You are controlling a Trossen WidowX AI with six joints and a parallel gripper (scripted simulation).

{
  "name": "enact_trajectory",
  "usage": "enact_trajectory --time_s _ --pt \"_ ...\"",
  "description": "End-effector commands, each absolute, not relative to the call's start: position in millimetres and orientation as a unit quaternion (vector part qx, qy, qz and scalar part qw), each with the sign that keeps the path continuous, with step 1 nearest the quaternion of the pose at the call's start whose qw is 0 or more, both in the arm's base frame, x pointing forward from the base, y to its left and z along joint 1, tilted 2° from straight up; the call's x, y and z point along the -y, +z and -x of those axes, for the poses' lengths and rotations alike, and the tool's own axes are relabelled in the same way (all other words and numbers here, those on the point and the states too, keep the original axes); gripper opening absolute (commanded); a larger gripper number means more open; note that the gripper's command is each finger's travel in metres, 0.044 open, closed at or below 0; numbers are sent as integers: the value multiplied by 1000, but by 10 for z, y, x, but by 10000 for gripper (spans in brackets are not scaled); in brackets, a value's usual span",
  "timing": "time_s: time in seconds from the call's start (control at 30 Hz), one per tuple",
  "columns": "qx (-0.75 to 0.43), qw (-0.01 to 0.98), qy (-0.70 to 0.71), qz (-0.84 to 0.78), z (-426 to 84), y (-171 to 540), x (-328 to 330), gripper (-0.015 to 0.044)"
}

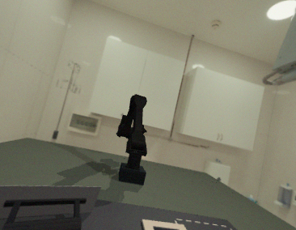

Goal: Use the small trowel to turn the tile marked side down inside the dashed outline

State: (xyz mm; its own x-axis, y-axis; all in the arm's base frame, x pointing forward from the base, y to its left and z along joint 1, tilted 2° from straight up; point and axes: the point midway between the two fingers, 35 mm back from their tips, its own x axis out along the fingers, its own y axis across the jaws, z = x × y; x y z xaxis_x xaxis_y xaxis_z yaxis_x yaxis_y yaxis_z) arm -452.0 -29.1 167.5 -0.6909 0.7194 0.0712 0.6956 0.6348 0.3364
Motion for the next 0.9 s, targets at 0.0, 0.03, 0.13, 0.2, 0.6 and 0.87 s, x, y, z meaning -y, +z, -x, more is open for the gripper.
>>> enact_trajectory --time_s 0.0,0.03,0.13,0.2,0.6,0.87 --pt "-904 35 173 -390 4520 1676 301 374" --pt "-905 36 178 -384 4521 1678 329 347" --pt "-913 39 205 -351 4521 1691 490 269" --pt "-914 45 228 -332 4528 1688 606 216" --pt "-902 73 327 -272 4564 1664 969 100" --pt "-884 85 414 -203 4490 1623 1387 100"
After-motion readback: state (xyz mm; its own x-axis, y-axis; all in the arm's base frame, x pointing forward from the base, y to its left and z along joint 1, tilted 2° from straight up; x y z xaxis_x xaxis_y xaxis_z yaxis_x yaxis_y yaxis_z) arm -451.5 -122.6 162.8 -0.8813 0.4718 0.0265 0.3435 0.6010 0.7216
